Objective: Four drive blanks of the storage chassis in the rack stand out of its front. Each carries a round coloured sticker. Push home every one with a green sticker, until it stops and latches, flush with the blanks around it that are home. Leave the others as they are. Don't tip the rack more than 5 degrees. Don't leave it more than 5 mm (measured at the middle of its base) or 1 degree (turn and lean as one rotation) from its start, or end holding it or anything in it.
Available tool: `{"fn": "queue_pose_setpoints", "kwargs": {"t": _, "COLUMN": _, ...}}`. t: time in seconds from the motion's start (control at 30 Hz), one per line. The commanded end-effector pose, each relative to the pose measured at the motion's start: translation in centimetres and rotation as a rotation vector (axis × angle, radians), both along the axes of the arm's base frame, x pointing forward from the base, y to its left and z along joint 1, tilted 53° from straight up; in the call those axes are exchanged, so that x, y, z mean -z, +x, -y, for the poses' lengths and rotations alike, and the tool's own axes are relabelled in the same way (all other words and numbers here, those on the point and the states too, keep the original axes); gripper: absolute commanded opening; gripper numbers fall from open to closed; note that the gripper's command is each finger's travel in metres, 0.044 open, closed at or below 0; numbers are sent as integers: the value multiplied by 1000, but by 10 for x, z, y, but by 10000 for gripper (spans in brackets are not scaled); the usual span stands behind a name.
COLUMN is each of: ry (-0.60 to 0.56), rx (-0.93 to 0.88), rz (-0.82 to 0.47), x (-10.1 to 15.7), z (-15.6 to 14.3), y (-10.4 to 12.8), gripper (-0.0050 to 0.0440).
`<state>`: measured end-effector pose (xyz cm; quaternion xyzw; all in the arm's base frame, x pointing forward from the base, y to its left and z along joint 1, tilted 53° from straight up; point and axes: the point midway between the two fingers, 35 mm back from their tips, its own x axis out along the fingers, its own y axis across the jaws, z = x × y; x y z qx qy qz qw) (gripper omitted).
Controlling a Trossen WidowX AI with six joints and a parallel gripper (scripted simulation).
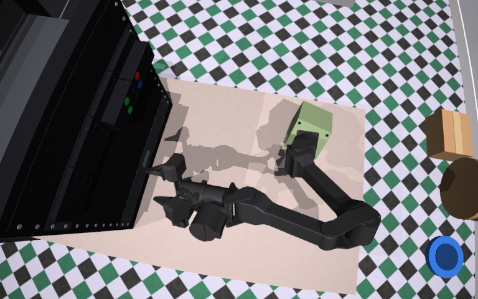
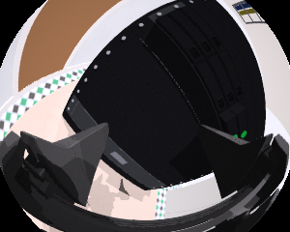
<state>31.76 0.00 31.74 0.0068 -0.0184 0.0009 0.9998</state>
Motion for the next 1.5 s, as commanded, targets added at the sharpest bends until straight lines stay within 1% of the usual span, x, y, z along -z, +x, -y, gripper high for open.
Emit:
{"fn": "queue_pose_setpoints", "kwargs": {"t": 0.0, "ry": 17, "rx": 3, "rz": 15, "x": -4, "z": 2, "y": -1, "gripper": 440}}
{"fn": "queue_pose_setpoints", "kwargs": {"t": 0.13, "ry": 31, "rx": 4, "rz": 16, "x": -4, "z": 3, "y": 0, "gripper": 440}}
{"fn": "queue_pose_setpoints", "kwargs": {"t": 0.27, "ry": 70, "rx": 5, "rz": 18, "x": -3, "z": 6, "y": 2, "gripper": 440}}
{"fn": "queue_pose_setpoints", "kwargs": {"t": 0.43, "ry": 138, "rx": 7, "rz": 23, "x": 0, "z": 11, "y": 4, "gripper": 440}}
{"fn": "queue_pose_setpoints", "kwargs": {"t": 0.63, "ry": 251, "rx": 10, "rz": 31, "x": 4, "z": 20, "y": 8, "gripper": 440}}
{"fn": "queue_pose_setpoints", "kwargs": {"t": 0.7, "ry": 251, "rx": 10, "rz": 31, "x": 4, "z": 20, "y": 8, "gripper": 440}}
{"fn": "queue_pose_setpoints", "kwargs": {"t": 0.93, "ry": 424, "rx": 13, "rz": 45, "x": 10, "z": 34, "y": 13, "gripper": 440}}
{"fn": "queue_pose_setpoints", "kwargs": {"t": 1.2, "ry": 667, "rx": 14, "rz": 68, "x": 19, "z": 55, "y": 17, "gripper": 440}}
{"fn": "queue_pose_setpoints", "kwargs": {"t": 1.27, "ry": 667, "rx": 14, "rz": 68, "x": 19, "z": 55, "y": 17, "gripper": 440}}
{"fn": "queue_pose_setpoints", "kwargs": {"t": 1.47, "ry": 873, "rx": 11, "rz": 90, "x": 28, "z": 74, "y": 19, "gripper": 440}}
